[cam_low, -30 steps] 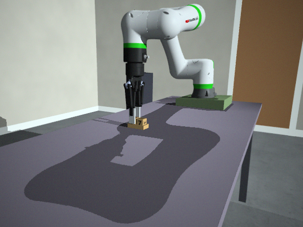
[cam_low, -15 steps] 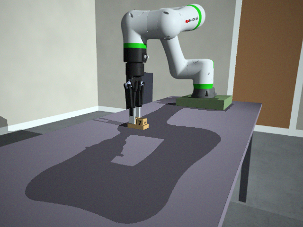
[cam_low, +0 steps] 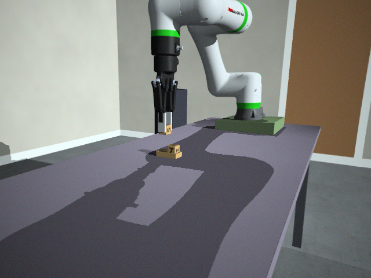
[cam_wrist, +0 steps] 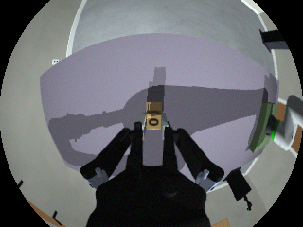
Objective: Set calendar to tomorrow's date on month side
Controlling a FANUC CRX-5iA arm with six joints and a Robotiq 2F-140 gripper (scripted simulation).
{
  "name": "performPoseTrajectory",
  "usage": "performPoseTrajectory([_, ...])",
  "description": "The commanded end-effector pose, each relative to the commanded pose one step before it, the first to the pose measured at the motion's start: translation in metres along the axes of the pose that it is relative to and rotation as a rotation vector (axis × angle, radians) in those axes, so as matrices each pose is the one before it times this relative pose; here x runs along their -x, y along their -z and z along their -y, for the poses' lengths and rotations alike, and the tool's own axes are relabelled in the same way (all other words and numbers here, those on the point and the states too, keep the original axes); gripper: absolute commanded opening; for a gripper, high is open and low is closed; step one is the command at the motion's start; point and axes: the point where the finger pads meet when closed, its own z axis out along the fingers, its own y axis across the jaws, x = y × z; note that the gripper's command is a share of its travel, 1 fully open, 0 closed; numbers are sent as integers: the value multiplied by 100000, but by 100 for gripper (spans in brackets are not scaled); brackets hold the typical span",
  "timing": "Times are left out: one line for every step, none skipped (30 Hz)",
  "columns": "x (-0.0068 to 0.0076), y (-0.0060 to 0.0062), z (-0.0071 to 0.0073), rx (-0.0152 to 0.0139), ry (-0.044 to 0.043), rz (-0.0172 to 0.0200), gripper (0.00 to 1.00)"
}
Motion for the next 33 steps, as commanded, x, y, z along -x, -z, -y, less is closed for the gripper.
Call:
performPoseTrajectory([7,1056,32,129,1,26,25])
performPoseTrajectory([0,576,0,0,0,0,25])
performPoseTrajectory([0,492,0,0,0,0,25])
performPoseTrajectory([0,405,0,0,0,0,25])
performPoseTrajectory([0,319,-1,0,0,0,25])
performPoseTrajectory([0,231,1,0,0,0,25])
performPoseTrajectory([0,154,0,0,0,0,25])
performPoseTrajectory([0,87,0,0,0,0,25])
performPoseTrajectory([0,35,0,0,0,0,25])
performPoseTrajectory([0,5,0,0,0,0,25])
performPoseTrajectory([0,0,0,0,0,0,25])
performPoseTrajectory([0,0,0,0,0,0,25])
performPoseTrajectory([0,0,0,0,0,0,25])
performPoseTrajectory([0,0,0,0,0,0,25])
performPoseTrajectory([0,0,0,0,0,0,25])
performPoseTrajectory([0,0,0,0,0,0,25])
performPoseTrajectory([0,0,0,0,0,0,25])
performPoseTrajectory([0,0,0,0,0,0,25])
performPoseTrajectory([9,0,1,0,82,0,25])
performPoseTrajectory([56,-3,6,0,537,0,25])
performPoseTrajectory([140,-7,15,0,1351,1,25])
performPoseTrajectory([252,-13,29,-1,2423,2,25])
performPoseTrajectory([380,-20,51,-1,3665,2,25])
performPoseTrajectory([515,-27,86,-2,4995,3,25])
performPoseTrajectory([649,-35,136,-2,6339,3,25])
performPoseTrajectory([458,-25,123,-2,4533,2,25])
performPoseTrajectory([309,-17,97,-1,3102,1,25])
performPoseTrajectory([368,-20,126,-1,3723,2,25])
performPoseTrajectory([382,-22,144,-1,3906,1,25])
performPoseTrajectory([115,-7,48,0,1196,0,25])
performPoseTrajectory([608,-35,259,-2,6318,2,25])
performPoseTrajectory([332,-20,164,-1,3544,1,25])
performPoseTrajectory([340,-20,181,-1,3682,1,25])
